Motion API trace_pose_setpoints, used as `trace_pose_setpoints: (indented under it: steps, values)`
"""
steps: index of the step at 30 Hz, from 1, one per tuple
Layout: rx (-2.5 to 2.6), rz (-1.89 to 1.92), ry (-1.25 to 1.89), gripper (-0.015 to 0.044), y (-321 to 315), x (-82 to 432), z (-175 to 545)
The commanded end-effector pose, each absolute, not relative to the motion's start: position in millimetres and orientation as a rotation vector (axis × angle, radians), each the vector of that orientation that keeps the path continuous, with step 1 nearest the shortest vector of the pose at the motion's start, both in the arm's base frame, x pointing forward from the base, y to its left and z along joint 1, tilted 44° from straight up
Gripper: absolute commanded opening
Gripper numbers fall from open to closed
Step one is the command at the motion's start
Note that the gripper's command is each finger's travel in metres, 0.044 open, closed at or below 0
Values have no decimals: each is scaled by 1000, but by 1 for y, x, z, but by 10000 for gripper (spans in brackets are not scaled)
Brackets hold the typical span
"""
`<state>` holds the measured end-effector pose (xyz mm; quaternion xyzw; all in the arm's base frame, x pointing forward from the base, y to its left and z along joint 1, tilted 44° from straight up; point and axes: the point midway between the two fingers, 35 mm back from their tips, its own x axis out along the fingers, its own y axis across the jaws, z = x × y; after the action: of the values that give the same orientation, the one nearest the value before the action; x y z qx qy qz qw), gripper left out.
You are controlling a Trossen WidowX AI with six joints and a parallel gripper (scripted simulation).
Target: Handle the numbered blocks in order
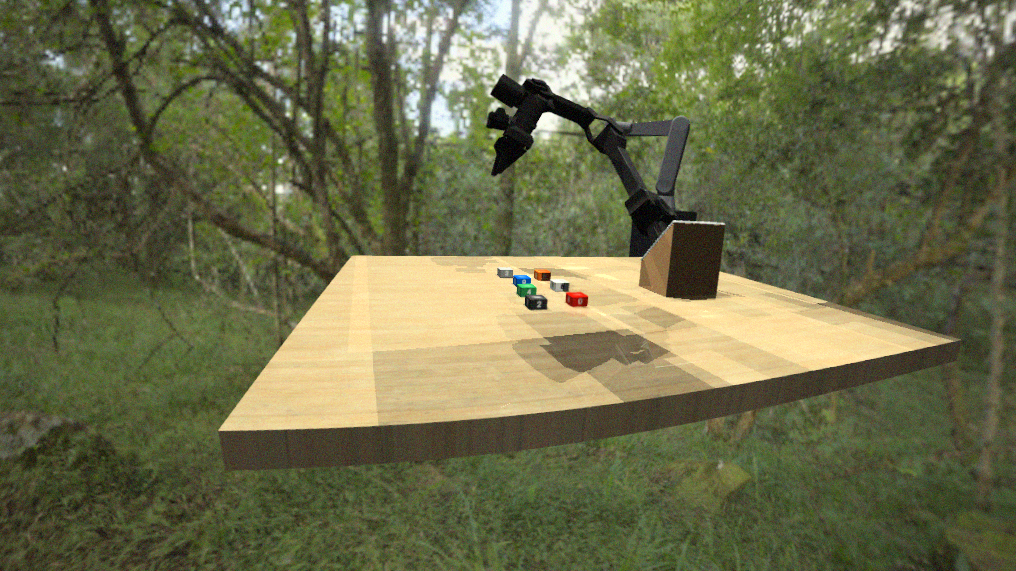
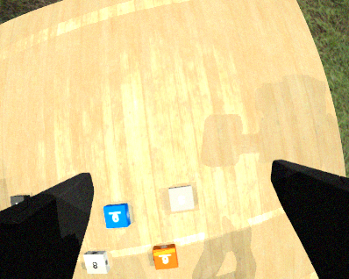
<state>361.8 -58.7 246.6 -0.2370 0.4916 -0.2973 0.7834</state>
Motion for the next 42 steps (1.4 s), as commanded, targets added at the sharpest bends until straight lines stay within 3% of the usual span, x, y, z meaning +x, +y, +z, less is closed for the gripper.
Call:
trace_pose_setpoints:
  steps: [1,5,26,34,42]
  values:
    - [-485,-718,1340,400,-107,343,194]
    - [-449,-758,1520,400,-134,324,164]
    - [-449,-758,1520,400,-133,323,163]
    - [-449,-755,1525,400,-95,265,135]
    - [-449,-755,1525,400,-94,263,134]
